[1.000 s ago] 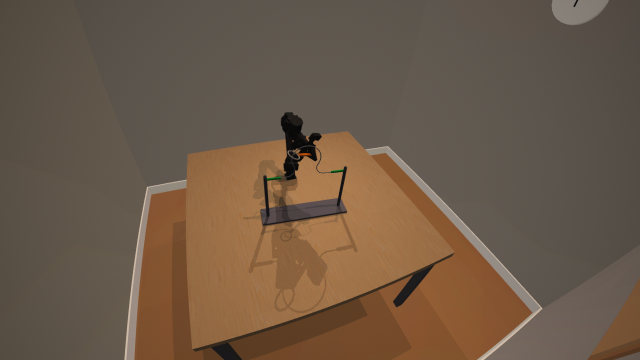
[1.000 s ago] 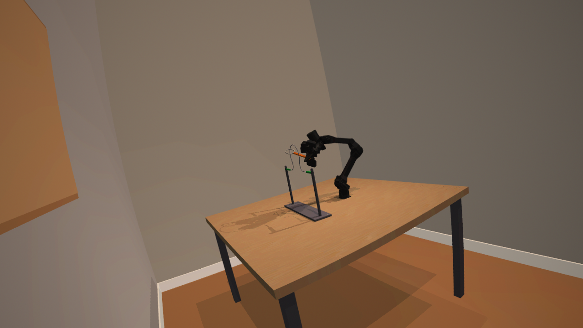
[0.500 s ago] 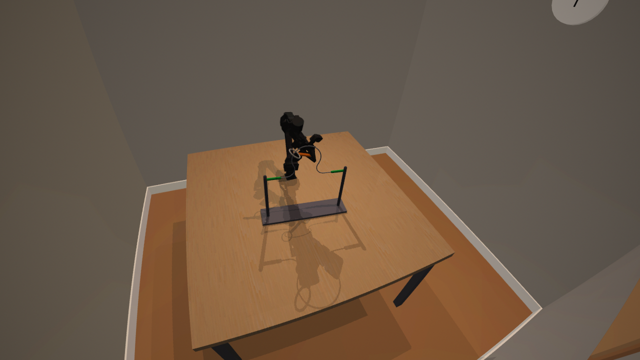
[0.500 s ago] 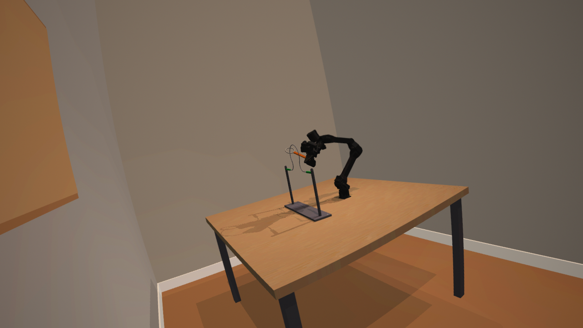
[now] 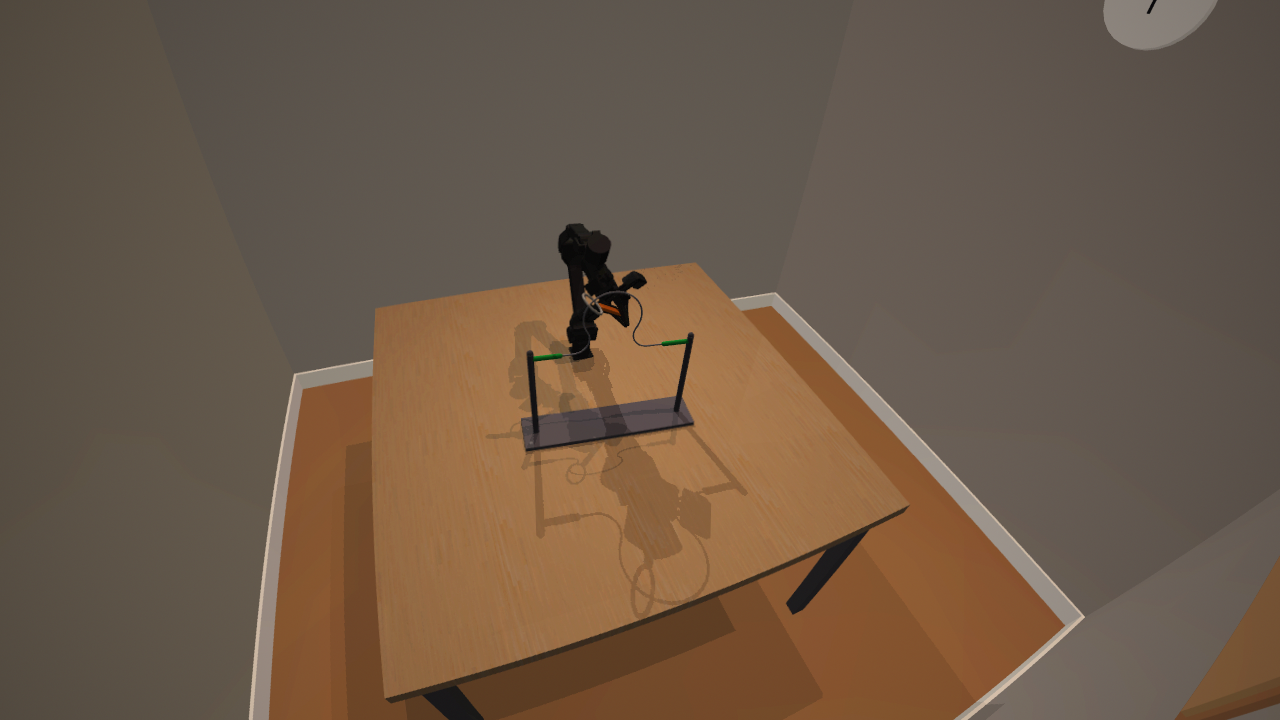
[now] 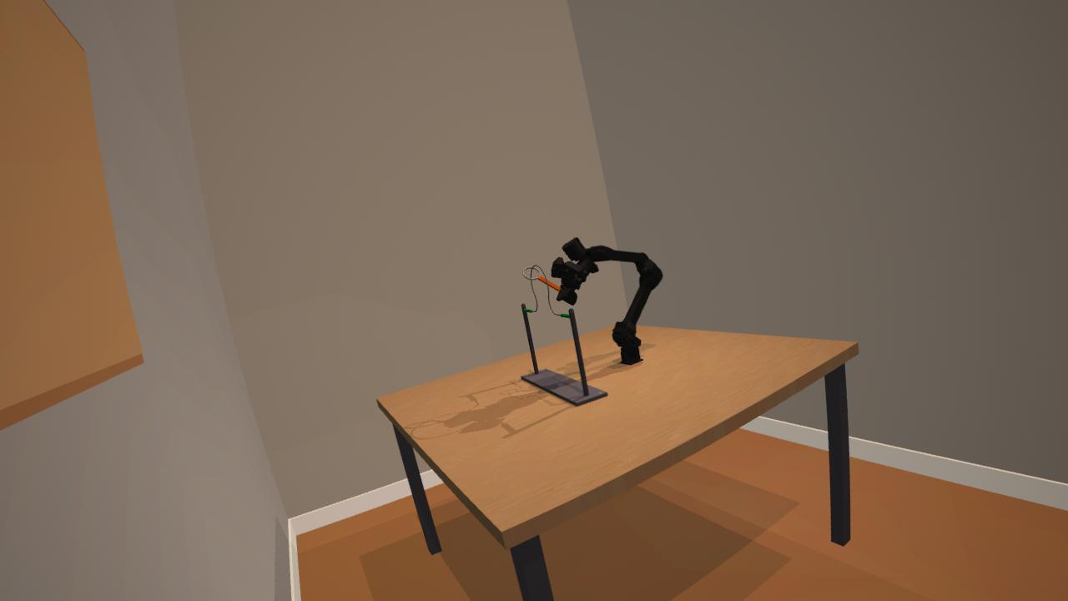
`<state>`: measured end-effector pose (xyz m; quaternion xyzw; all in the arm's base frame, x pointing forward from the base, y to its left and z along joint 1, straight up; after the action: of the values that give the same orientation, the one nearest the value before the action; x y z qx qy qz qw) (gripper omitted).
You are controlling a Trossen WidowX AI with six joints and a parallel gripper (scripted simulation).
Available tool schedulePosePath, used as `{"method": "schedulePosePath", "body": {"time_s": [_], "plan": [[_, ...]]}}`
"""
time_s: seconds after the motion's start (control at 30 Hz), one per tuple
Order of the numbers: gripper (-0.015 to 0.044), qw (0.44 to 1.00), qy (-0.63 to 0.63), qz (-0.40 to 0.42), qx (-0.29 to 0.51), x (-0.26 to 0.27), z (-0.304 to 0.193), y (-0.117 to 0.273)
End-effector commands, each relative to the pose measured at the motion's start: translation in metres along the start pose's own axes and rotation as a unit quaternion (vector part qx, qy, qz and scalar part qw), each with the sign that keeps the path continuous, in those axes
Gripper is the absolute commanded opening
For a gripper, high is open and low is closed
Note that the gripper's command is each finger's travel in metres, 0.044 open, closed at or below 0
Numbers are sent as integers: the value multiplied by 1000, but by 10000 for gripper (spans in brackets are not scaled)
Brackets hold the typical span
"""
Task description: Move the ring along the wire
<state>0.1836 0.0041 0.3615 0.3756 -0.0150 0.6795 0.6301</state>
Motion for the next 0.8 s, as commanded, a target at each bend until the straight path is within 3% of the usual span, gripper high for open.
{"method": "schedulePosePath", "body": {"time_s": [0.0, 0.77], "plan": [[-150, 1000, 24, -12, -5, 2, 2, 1], [-150, 983, 156, -99, -6, -1, -1, -1]]}}
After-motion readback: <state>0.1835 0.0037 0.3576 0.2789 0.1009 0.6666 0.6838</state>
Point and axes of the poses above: the point midway between the two fingers, 35 mm back from their tips, its own y axis back along the fingers, its own x axis across the jaws, z = x × y, the point moved 8 cm from there along y, back along the fingers, and after that the axes turned 12 degrees about y, right-handed, at the moved point
